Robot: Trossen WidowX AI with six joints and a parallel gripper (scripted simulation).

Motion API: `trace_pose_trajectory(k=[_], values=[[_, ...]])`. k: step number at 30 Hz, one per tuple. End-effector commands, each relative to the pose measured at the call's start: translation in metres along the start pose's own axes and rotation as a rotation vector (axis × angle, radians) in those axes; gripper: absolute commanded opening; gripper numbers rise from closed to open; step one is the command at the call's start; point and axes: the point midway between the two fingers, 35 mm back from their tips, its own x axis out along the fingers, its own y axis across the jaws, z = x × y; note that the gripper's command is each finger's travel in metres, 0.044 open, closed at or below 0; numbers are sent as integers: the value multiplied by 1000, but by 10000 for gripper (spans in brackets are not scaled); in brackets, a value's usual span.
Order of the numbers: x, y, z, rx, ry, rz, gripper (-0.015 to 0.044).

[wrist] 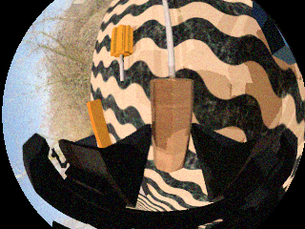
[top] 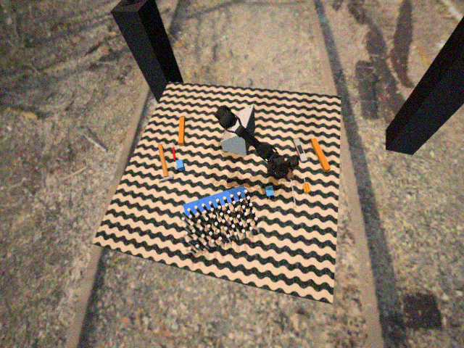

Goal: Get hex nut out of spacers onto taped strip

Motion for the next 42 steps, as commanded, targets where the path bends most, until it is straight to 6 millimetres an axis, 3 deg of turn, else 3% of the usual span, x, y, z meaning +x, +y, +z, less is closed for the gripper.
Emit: trace_pose_trajectory(k=[1,10,27,29,34,42], values=[[2,-4,-4,-1,2,-3,0],[2,-4,-4,5,-10,17,0],[0,0,0,6,-12,21,440],[-6,8,-2,-6,-1,41,440],[-58,46,2,-7,-7,53,440],[-60,48,2,-7,-8,53,440]])
